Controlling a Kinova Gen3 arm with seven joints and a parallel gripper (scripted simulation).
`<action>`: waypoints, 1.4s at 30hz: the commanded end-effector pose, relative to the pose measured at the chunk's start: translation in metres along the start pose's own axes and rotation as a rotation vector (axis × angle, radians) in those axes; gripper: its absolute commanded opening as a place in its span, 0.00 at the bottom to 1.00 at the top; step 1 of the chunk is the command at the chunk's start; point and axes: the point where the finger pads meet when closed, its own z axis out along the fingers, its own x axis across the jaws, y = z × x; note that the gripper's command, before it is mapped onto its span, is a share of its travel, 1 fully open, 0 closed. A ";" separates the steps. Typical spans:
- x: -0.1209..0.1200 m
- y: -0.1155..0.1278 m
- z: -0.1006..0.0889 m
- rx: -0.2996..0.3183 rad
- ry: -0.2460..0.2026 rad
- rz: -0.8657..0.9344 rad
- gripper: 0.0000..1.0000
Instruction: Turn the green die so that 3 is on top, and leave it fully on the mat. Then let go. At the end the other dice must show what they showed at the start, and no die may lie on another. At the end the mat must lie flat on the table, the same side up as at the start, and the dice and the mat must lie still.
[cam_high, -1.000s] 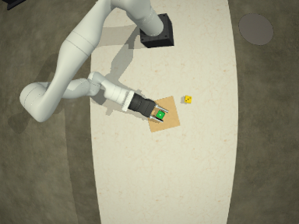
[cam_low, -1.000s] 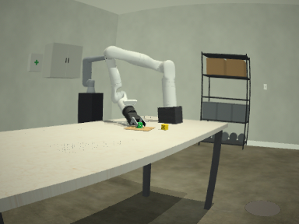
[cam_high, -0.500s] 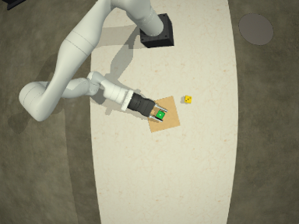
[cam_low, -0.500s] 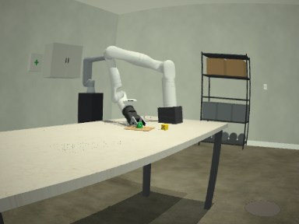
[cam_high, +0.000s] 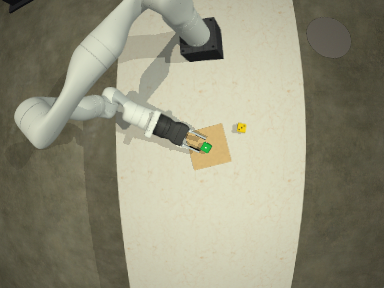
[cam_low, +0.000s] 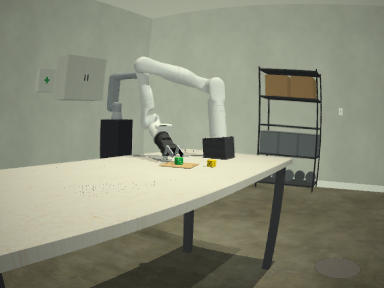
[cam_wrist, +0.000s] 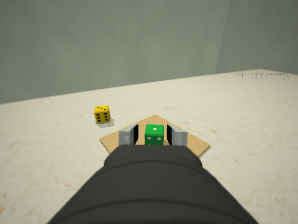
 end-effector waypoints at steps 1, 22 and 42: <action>0.003 -0.003 -0.007 0.004 0.009 0.005 0.87; 0.003 -0.045 -0.030 0.004 0.009 0.005 0.87; 0.003 -0.056 -0.034 -0.021 0.008 0.005 0.87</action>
